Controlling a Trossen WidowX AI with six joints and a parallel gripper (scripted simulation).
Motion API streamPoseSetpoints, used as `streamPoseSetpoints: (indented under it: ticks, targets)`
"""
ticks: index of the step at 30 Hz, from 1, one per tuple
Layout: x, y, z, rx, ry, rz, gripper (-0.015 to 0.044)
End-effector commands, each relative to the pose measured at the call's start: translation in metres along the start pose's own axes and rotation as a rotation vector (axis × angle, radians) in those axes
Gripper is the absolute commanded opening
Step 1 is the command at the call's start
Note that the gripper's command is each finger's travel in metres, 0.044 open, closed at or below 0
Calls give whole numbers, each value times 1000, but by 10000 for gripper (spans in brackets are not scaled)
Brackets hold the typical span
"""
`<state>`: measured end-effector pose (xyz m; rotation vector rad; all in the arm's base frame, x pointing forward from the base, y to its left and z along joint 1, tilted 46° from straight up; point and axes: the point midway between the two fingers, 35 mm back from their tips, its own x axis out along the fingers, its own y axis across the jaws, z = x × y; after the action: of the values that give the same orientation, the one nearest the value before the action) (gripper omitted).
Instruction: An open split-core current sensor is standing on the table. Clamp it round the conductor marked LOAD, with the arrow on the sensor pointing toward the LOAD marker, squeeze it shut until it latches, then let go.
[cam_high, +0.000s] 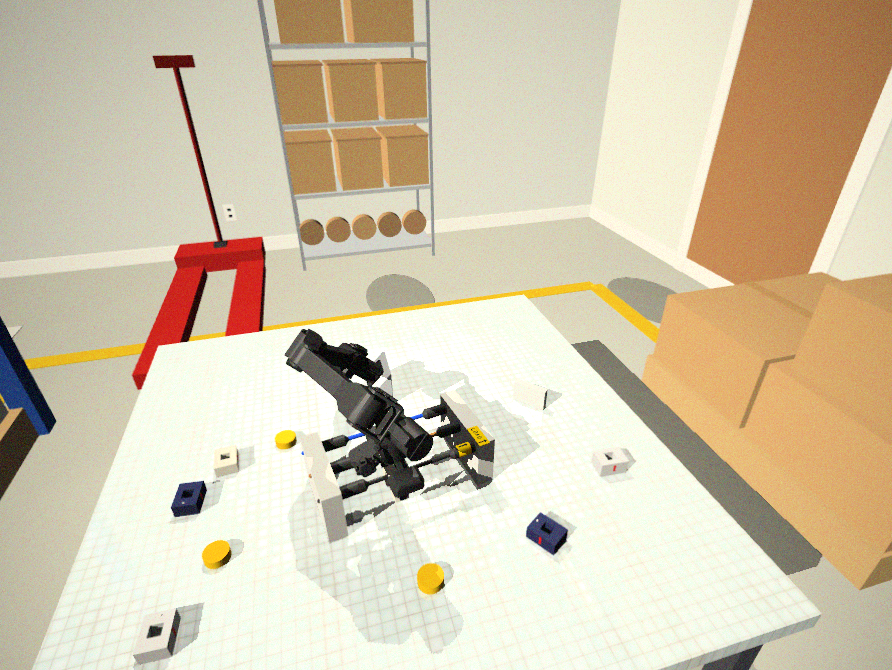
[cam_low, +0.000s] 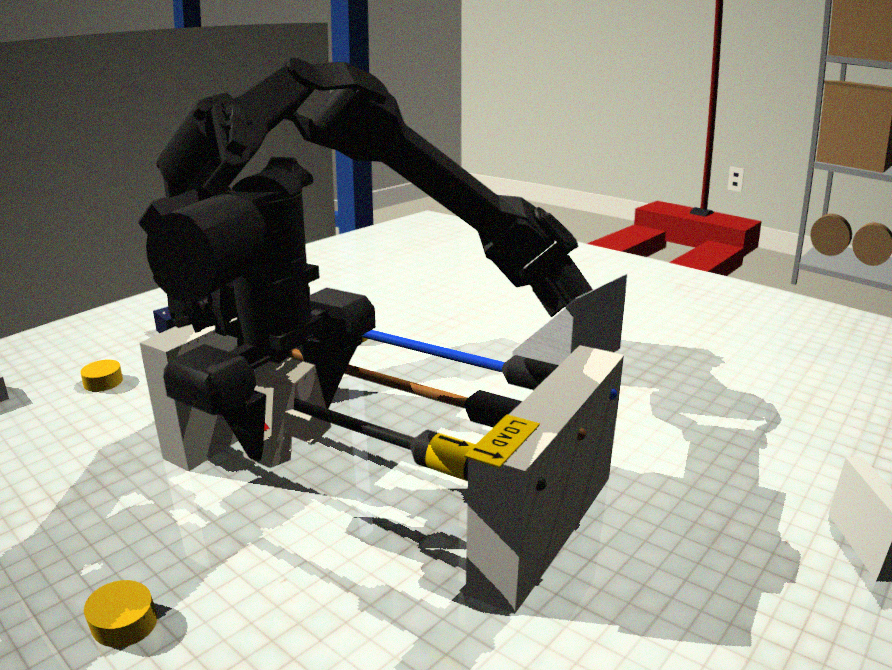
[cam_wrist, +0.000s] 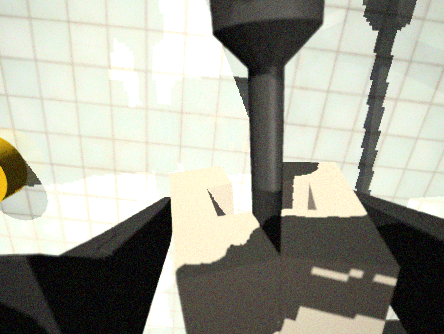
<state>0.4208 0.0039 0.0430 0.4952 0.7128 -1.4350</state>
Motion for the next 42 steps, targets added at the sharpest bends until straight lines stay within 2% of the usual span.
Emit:
streamPoseSetpoints:
  ticks: [1, 26, 42]
  targets:
    - [-1, 0, 0, 2, 0, 2, 0]
    - [-1, 0, 0, -1, 1, 10, 0]
    - [-16, 0, -1, -8, -5, 260, 0]
